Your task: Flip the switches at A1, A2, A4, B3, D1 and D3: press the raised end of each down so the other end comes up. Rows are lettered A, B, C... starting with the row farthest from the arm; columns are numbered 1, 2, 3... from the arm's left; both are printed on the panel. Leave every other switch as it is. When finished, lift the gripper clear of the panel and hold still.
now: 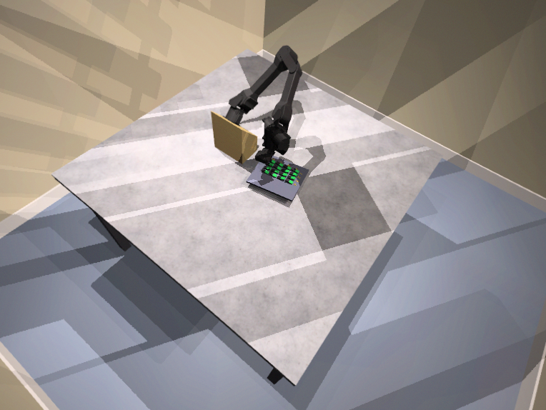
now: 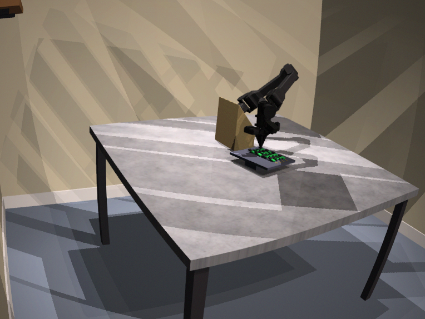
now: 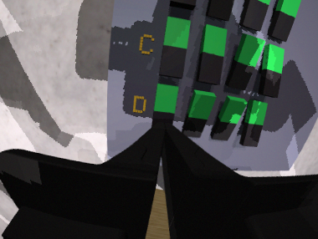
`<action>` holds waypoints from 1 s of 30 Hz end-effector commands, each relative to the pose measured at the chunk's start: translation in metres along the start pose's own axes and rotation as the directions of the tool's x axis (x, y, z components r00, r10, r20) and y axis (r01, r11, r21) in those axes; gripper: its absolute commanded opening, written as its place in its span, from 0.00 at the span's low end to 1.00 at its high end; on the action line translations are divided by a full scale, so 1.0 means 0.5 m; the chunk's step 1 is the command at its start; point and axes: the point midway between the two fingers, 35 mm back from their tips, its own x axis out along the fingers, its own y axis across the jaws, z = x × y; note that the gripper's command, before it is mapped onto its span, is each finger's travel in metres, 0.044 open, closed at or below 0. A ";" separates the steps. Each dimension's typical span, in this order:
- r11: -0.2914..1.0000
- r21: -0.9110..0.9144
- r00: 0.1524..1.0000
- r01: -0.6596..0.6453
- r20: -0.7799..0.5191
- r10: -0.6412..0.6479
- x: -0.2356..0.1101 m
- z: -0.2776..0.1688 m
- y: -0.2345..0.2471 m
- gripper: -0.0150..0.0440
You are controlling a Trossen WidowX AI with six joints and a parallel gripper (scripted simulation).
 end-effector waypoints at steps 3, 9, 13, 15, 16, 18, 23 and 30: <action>1.000 0.004 1.000 -0.003 0.001 0.003 0.001 0.000 0.001 0.25; 1.000 0.004 1.000 -0.003 0.001 0.003 0.002 0.000 0.001 0.25; 1.000 0.004 1.000 -0.003 0.001 0.003 0.003 0.000 0.001 0.25; 1.000 0.004 1.000 -0.003 0.001 0.003 0.004 0.000 0.001 0.25; 1.000 0.004 1.000 -0.003 0.001 0.003 0.004 0.000 0.001 0.25; 1.000 0.004 1.000 -0.003 0.001 0.003 0.004 0.000 0.001 0.25; 1.000 0.004 1.000 -0.003 0.001 0.003 0.006 0.000 0.001 0.25; 1.000 0.004 1.000 -0.003 0.001 0.003 0.008 0.000 0.001 0.25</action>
